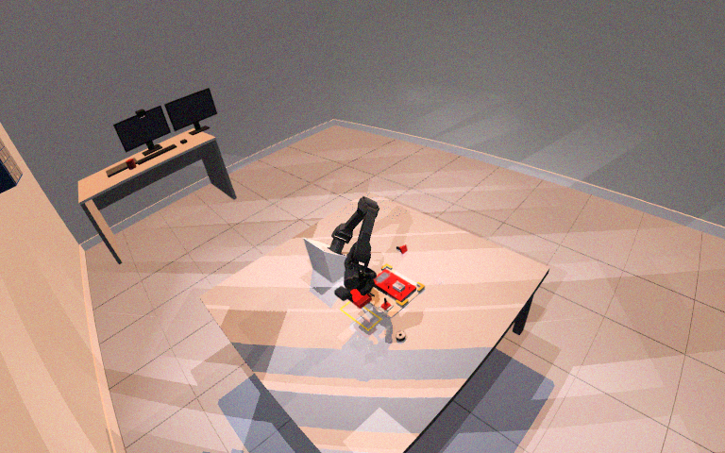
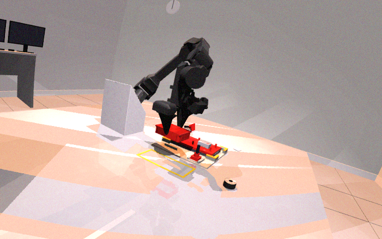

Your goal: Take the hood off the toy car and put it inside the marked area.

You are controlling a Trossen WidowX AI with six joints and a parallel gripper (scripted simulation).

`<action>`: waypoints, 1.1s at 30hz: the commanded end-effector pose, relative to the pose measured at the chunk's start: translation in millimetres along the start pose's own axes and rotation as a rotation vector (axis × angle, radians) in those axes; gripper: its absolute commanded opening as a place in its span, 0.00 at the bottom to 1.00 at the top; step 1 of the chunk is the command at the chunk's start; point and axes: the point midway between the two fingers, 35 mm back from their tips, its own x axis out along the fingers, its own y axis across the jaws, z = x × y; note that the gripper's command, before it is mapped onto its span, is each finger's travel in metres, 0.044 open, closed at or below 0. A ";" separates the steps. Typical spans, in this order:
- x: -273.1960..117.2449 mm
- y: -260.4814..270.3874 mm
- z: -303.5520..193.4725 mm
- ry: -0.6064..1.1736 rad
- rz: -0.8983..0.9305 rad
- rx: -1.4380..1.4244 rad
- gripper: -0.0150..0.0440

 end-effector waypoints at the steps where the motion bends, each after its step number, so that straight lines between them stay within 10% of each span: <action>1: -2.6 -10.3 -1.1 -0.010 -0.006 -0.011 0.25; 33: 17.4 -11.1 0.8 -0.011 -0.006 -0.011 0.25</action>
